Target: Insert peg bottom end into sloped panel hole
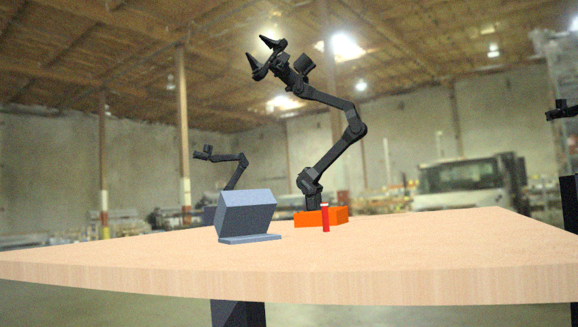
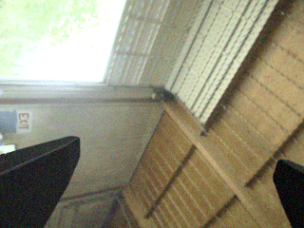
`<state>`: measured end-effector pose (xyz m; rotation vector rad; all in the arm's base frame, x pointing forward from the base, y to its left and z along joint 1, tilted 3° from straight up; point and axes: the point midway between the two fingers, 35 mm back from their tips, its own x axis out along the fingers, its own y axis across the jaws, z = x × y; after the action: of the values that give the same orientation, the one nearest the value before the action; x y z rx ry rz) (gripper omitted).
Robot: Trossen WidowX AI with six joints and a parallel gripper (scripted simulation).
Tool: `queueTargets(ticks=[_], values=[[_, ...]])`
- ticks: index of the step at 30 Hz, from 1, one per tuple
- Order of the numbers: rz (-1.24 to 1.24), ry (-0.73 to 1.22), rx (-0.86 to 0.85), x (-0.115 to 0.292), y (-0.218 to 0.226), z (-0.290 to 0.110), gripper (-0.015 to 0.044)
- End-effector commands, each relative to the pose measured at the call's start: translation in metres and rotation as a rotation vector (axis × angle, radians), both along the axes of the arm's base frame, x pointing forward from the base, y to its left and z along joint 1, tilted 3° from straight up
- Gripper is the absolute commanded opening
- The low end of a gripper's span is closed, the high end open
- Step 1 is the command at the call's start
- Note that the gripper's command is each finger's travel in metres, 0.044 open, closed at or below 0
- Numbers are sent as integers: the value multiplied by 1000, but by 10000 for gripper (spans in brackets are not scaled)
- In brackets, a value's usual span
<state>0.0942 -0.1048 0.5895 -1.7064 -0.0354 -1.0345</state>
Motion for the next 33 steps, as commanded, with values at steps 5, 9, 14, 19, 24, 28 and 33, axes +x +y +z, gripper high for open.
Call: queueTargets(ticks=[5, 9, 14, 19, 24, 28, 33], values=[[148, -66, 182, 11, -25, -9, 440], [215, -93, 277, 19, -37, -15, 440], [292, -122, 391, 30, -51, -24, 440], [355, -136, 483, 42, -61, -32, 440], [416, -147, 581, 56, -70, -42, 440], [470, -163, 683, 69, -78, -52, 440], [532, -177, 811, 86, -85, -65, 440]])
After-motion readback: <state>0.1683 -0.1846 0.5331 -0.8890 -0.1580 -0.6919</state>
